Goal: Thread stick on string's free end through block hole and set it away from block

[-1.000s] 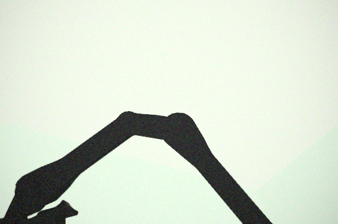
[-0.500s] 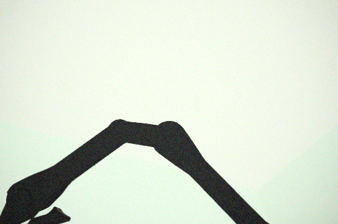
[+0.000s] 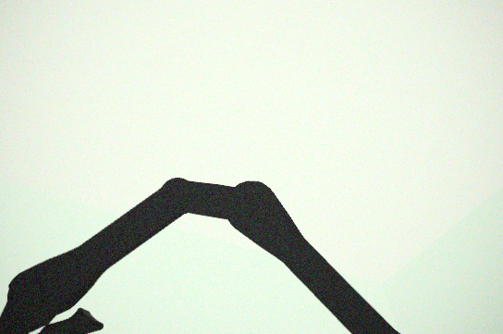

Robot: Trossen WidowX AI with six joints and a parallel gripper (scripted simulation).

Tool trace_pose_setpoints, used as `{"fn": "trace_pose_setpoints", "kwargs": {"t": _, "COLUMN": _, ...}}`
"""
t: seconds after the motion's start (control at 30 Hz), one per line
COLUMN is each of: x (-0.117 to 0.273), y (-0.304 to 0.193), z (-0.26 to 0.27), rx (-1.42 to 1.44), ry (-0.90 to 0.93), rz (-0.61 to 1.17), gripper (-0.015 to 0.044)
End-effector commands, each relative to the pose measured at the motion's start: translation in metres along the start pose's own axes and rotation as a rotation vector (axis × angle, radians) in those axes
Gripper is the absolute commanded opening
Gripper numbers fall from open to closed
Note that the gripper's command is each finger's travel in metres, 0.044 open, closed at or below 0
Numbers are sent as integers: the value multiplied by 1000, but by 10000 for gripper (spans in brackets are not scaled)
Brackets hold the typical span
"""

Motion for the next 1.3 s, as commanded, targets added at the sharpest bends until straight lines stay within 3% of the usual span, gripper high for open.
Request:
{"fn": "trace_pose_setpoints", "kwargs": {"t": 0.0, "x": 3, "y": -6, "z": -1, "rx": -1, "ry": 5, "rz": 13, "gripper": 0}}
{"fn": "trace_pose_setpoints", "kwargs": {"t": 1.27, "x": 18, "y": -44, "z": -15, "rx": -15, "ry": 15, "rz": 86, "gripper": 0}}
Point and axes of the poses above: the point midway between the two fingers, 35 mm back from their tips, its own x axis back along the fingers, its own z axis across the jaws, y = z × x, the point moved 6 cm from there along x, back along the fingers, and after that the axes turned 13 degrees about -x, right-handed, at the moved point
